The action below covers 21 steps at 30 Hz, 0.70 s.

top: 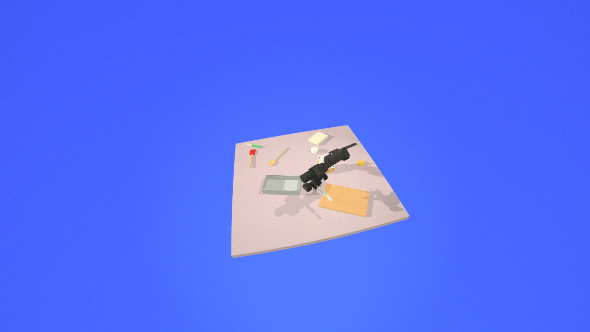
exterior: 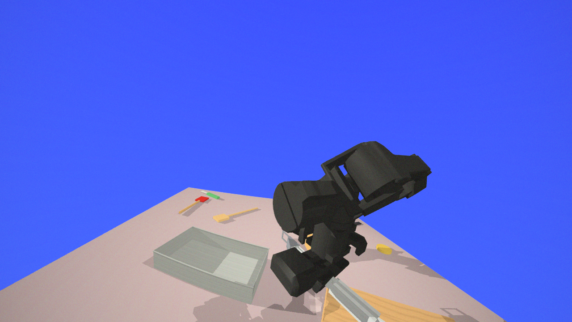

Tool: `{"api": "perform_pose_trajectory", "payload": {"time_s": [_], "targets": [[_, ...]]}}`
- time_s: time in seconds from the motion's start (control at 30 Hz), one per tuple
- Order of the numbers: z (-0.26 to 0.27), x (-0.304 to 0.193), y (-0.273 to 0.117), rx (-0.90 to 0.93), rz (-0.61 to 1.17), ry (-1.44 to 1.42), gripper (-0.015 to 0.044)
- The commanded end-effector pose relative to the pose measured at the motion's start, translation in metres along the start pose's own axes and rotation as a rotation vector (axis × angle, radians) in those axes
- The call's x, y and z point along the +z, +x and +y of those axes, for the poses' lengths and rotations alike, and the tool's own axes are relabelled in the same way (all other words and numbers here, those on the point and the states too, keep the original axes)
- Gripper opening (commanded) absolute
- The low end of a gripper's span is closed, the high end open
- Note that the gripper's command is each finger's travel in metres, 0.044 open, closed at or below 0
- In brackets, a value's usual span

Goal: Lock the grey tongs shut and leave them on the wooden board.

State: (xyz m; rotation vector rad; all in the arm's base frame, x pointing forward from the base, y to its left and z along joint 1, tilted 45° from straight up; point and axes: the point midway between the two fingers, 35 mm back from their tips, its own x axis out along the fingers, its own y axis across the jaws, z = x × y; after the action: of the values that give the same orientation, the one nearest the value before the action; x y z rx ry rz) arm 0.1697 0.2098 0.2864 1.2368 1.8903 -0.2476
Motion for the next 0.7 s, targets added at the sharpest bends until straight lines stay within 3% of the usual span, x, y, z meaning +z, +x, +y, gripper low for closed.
{"api": "perform_pose_trajectory", "payload": {"time_s": [0.0, 0.67], "targets": [[-0.007, -0.011, 0.002, -0.001, -0.021, -0.027, -0.015], [-0.055, -0.06, 0.019, -0.05, -0.103, -0.144, -0.015]]}}
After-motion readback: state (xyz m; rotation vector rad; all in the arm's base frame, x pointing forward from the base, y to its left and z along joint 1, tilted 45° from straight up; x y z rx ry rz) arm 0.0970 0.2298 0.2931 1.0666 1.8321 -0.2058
